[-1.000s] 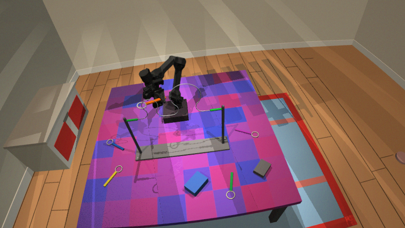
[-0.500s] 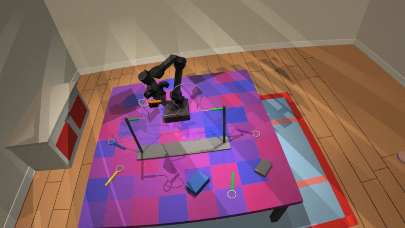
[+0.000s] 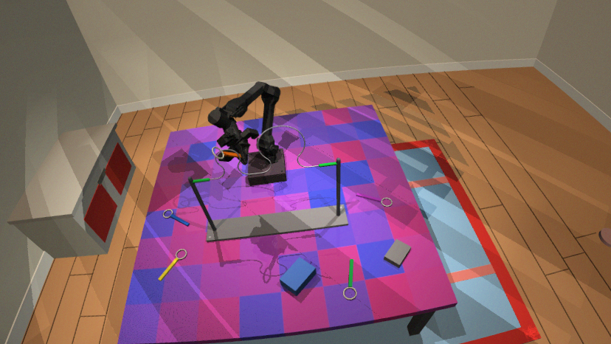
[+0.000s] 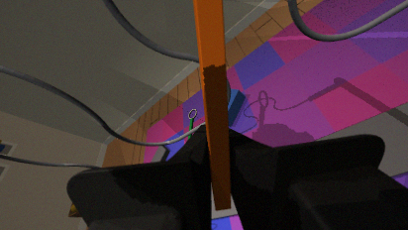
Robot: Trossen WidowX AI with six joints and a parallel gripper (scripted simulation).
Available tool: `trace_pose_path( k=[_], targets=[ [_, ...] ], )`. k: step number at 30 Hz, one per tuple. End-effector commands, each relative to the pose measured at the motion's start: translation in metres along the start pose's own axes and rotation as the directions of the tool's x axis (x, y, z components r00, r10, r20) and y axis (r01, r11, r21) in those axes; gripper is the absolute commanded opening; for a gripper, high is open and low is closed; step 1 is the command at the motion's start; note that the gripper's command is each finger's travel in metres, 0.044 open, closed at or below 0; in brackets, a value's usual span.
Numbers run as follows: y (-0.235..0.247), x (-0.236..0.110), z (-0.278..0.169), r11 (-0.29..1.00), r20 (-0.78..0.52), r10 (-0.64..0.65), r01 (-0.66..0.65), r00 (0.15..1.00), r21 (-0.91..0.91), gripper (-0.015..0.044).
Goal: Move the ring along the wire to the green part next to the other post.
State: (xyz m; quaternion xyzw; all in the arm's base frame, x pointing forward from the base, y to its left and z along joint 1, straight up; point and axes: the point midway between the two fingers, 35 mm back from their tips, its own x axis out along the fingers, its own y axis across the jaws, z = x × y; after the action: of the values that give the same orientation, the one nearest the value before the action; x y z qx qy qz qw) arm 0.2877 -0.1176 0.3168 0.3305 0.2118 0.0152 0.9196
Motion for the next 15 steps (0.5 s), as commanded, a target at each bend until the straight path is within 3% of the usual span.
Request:
trace_pose_path(
  k=[1,15],
  targets=[
    [-0.005,0.0,0.001,0.996,0.002,-0.048,0.048,0.999,-0.079,-0.015],
    [-0.026,-0.003,0.006,0.904,0.044,-0.219,0.22,0.975,-0.366,-0.015]
  ],
)
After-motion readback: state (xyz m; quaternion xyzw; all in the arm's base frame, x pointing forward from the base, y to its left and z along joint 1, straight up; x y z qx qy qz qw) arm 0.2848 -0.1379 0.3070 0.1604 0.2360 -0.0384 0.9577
